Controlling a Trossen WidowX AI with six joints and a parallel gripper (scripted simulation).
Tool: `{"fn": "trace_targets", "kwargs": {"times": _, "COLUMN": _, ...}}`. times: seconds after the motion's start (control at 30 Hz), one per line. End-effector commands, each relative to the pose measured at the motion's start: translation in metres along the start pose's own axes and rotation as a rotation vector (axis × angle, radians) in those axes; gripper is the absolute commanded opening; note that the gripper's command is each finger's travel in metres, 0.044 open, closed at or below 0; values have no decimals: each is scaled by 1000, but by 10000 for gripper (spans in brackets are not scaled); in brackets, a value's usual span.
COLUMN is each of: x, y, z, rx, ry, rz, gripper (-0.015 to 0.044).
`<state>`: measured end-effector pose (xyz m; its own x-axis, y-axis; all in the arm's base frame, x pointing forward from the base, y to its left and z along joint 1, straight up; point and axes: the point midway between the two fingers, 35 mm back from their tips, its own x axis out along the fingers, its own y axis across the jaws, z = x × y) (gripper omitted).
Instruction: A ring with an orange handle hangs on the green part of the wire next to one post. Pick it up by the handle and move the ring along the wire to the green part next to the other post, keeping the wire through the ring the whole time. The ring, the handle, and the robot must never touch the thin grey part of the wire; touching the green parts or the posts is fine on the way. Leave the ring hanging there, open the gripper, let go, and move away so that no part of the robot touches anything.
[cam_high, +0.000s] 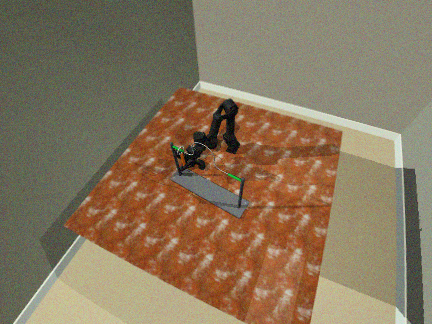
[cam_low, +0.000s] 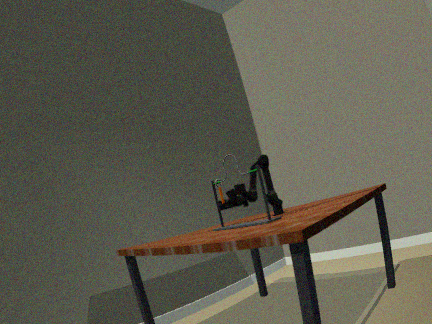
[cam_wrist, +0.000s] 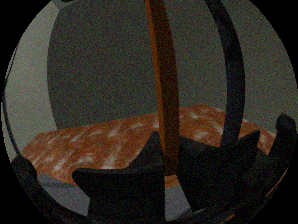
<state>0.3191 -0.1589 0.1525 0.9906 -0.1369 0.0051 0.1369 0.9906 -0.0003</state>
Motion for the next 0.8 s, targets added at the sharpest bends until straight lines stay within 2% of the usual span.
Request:
{"fn": "trace_targets", "kwargs": {"times": 0.0, "x": 1, "y": -1, "z": 3, "rx": -10, "ry": -8, "rz": -3, "gripper": -150}}
{"fn": "trace_targets", "kwargs": {"times": 0.77, "x": 1, "y": 5, "z": 3, "rx": -9, "ry": -7, "rz": -3, "gripper": -150}}
